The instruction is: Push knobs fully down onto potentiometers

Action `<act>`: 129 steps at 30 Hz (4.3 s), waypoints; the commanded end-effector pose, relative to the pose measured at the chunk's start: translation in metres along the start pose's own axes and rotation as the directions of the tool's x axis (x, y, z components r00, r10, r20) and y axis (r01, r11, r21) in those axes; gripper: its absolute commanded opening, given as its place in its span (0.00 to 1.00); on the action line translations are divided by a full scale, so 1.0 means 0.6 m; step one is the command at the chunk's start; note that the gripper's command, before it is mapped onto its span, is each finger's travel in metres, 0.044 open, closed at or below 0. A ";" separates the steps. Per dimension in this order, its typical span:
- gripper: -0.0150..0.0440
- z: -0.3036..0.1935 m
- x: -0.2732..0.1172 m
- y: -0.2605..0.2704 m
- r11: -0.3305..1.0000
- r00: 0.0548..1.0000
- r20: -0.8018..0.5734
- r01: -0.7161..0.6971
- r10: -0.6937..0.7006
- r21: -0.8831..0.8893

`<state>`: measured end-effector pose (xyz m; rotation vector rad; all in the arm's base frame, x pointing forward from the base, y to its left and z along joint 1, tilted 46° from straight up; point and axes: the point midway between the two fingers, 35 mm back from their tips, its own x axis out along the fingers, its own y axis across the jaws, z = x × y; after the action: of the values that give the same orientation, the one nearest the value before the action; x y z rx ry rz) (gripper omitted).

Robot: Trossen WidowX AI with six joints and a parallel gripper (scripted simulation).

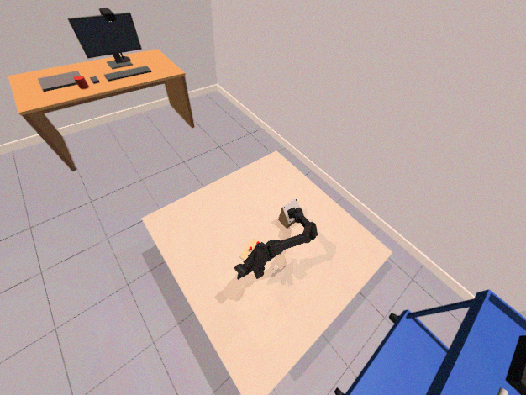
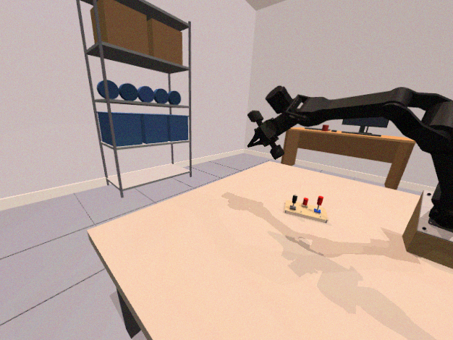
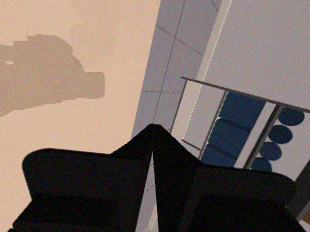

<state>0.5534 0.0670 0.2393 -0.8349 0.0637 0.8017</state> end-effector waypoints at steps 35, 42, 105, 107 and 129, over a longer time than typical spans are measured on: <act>0.25 -0.179 -0.108 0.292 0.334 0.813 -0.132 -0.080 0.567 0.939; 0.25 -0.185 -0.141 0.341 0.135 0.753 -0.095 0.009 0.651 0.991; 0.25 -0.170 -0.164 0.477 -0.223 0.631 0.025 0.236 0.775 0.946; 0.25 -0.170 -0.163 0.477 -0.223 0.631 0.025 0.236 0.775 0.946; 0.25 -0.170 -0.161 0.480 -0.223 0.631 0.025 0.236 0.775 0.946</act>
<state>0.3201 0.0539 0.0187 0.6616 1.5749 0.5888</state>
